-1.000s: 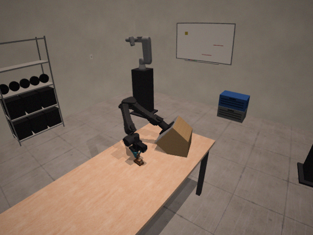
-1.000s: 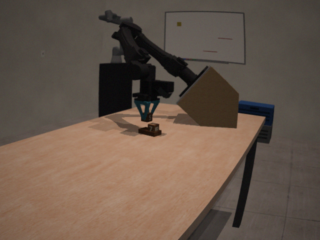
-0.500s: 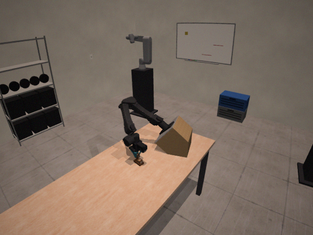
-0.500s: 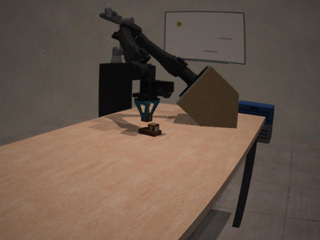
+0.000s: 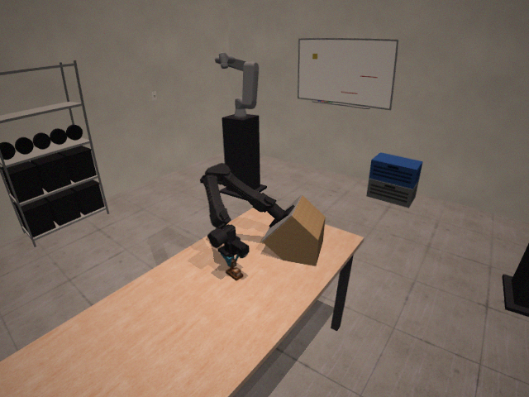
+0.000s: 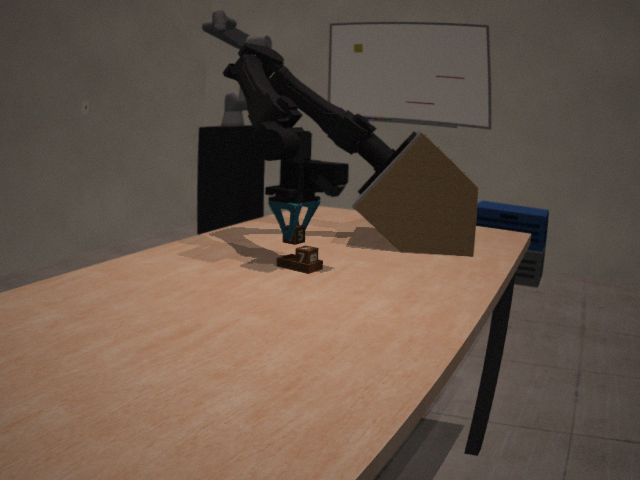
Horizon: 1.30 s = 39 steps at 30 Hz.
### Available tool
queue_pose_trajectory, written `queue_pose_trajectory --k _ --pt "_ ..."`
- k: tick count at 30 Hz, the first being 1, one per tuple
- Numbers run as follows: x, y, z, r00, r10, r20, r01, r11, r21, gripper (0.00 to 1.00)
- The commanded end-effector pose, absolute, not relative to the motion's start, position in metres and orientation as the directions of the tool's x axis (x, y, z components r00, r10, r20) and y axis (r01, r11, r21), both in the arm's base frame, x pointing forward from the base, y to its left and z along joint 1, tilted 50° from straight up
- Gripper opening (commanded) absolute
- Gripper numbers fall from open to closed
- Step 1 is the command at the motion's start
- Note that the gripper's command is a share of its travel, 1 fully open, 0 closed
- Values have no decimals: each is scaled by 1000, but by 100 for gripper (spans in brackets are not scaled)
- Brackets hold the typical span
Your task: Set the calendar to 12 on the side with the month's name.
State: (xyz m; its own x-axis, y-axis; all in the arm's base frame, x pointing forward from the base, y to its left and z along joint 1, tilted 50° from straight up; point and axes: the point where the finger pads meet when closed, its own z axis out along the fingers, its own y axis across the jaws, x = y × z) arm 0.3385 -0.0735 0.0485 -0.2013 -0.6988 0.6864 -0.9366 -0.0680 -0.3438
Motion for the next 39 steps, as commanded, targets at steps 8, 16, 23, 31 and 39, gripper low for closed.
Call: queue_pose_trajectory --k 8,16,23,31,39 --pt "348 -66 55 -201 -713 671 -928 -80 -363 27" --pt "348 -66 55 -201 -713 671 -928 -80 -363 27" --pt "348 -67 55 -200 -712 673 -930 -78 -359 27" --pt "348 -67 53 -198 -712 674 -932 -76 -354 27" --pt "348 -67 53 -199 -712 674 -932 -75 -354 27"
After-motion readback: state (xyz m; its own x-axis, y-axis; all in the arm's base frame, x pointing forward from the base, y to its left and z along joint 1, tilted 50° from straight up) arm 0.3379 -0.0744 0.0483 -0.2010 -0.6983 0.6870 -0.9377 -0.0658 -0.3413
